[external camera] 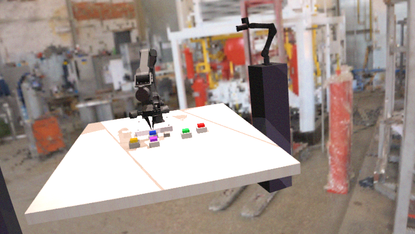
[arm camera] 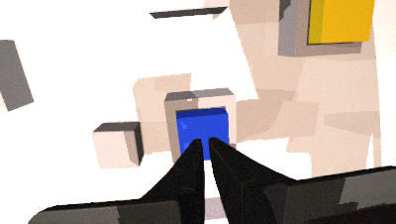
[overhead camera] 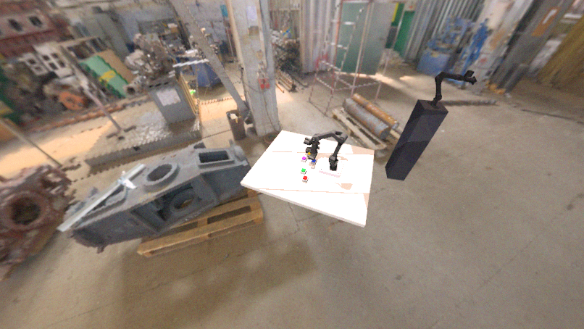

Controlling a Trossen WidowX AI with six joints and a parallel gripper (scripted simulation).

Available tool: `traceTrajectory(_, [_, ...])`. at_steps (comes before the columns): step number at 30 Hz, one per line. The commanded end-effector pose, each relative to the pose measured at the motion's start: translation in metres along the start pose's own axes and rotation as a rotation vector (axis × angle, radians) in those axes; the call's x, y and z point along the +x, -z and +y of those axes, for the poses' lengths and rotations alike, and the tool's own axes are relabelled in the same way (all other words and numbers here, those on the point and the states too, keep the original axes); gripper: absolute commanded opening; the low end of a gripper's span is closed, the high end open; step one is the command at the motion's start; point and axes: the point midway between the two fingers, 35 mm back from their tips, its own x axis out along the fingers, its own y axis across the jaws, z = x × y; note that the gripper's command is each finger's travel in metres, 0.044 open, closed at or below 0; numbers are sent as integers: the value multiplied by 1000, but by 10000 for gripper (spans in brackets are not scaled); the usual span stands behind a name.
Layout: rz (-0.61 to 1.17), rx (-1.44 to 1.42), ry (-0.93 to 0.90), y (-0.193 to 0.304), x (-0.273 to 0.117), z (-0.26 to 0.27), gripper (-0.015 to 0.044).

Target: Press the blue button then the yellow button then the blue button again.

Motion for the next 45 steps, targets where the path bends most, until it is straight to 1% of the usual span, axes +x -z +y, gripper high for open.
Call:
traceTrajectory(1, [8,3,4,2,9,0,20])
traceTrajectory(8, [9,3,4,3,20,0,20])
traceTrajectory(29, [9,3,4,3,20,0,20])
traceTrajectory(30, [4,0,0,1,16,0,20])
traceTrajectory(33, [8,3,3,2,-11,0,20])
traceTrajectory(38, [8,3,4,2,-13,0,20])
traceTrajectory(41, [8,3,2,-9,-19,14,99])
traceTrajectory(45, [8,3,-2,-33,-35,58,204])
